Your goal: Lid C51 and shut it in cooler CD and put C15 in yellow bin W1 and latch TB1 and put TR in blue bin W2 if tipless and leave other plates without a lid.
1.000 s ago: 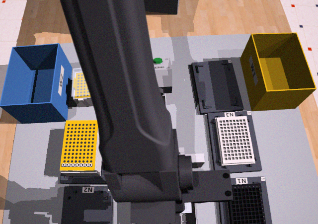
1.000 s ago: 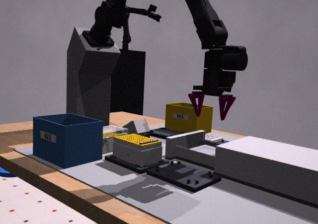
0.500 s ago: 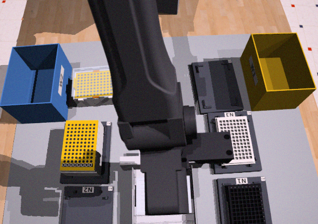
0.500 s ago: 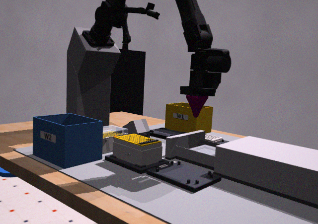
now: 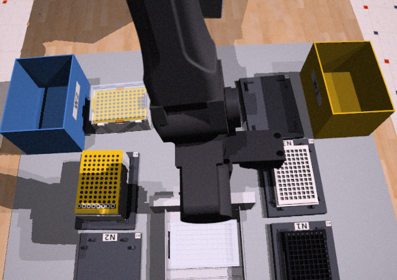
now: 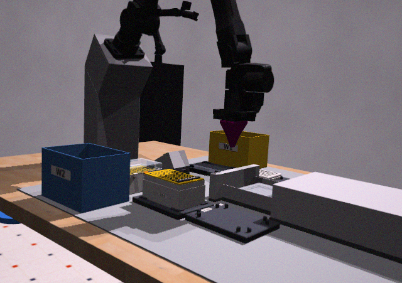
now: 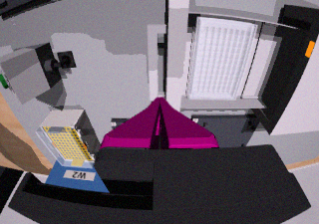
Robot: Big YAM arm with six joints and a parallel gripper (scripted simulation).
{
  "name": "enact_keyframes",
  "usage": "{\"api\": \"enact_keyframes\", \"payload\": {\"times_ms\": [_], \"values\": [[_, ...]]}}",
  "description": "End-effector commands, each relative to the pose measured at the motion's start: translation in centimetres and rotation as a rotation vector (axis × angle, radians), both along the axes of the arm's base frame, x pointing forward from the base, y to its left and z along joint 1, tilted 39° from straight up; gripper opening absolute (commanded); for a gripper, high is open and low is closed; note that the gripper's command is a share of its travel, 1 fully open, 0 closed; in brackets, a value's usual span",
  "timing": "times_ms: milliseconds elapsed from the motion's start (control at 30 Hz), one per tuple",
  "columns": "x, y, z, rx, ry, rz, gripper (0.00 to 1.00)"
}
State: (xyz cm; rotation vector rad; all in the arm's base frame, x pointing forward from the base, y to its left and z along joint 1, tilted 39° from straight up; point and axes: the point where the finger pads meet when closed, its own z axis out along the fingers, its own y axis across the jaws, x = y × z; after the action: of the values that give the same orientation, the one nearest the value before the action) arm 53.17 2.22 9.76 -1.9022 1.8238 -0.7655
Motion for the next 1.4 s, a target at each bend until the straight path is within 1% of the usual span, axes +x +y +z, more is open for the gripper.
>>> {"api": "enact_keyframes", "payload": {"times_ms": [0,100,167,367,433,533,1367], "values": [[-0.7,-0.5,0.6,0.009,-0.037,-0.009,0.0],[-1.5,-0.6,-0.3,0.008,-0.036,-0.01,0.0],[-1.5,-0.6,-0.3,0.008,-0.036,-0.01,0.0],[-3.2,-0.8,-2.2,0.006,-0.034,-0.007,0.0],[-3.6,-0.8,-3.1,0.004,-0.02,-0.006,0.0],[-3.4,-0.3,-3.1,0.004,-0.013,0.001,0.0],[-3.4,-0.3,-3.1,0.004,-0.013,0.001,0.0]]}}
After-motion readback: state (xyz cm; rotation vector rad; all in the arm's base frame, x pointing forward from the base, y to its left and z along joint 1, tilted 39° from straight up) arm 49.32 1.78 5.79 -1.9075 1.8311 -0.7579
